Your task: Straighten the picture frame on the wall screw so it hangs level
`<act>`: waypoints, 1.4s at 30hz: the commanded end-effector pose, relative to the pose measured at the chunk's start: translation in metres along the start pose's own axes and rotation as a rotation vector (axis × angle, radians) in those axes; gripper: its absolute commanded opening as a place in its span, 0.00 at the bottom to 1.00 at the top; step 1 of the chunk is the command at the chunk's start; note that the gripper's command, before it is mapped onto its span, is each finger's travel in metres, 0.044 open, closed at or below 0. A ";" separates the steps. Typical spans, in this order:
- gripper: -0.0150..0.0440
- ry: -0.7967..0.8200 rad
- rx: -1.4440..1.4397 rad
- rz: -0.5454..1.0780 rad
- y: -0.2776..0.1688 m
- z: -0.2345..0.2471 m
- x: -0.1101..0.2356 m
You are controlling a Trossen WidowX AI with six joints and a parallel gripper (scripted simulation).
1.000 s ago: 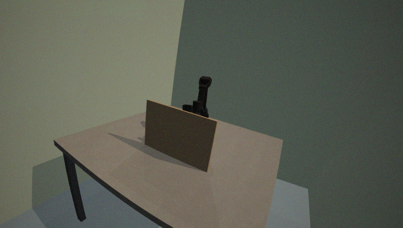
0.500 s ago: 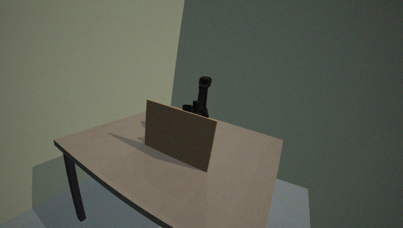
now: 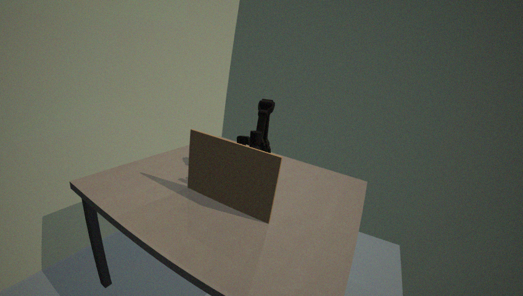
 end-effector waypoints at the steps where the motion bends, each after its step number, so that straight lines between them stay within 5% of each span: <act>1: 0.37 0.000 0.003 0.003 0.000 0.000 0.000; 6: 0.25 0.000 0.003 0.003 0.000 0.000 0.000; 42: 0.25 0.000 0.003 0.003 0.002 0.010 0.000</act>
Point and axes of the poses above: the point midway between the two fingers, 35 mm back from their tips, its own x axis back along the fingers, its own z axis across the jaws, y = z × x, the point moved 1 cm from there along x, back along the fingers, and after that the axes turned 11 degrees about x, right-handed, at the moved point
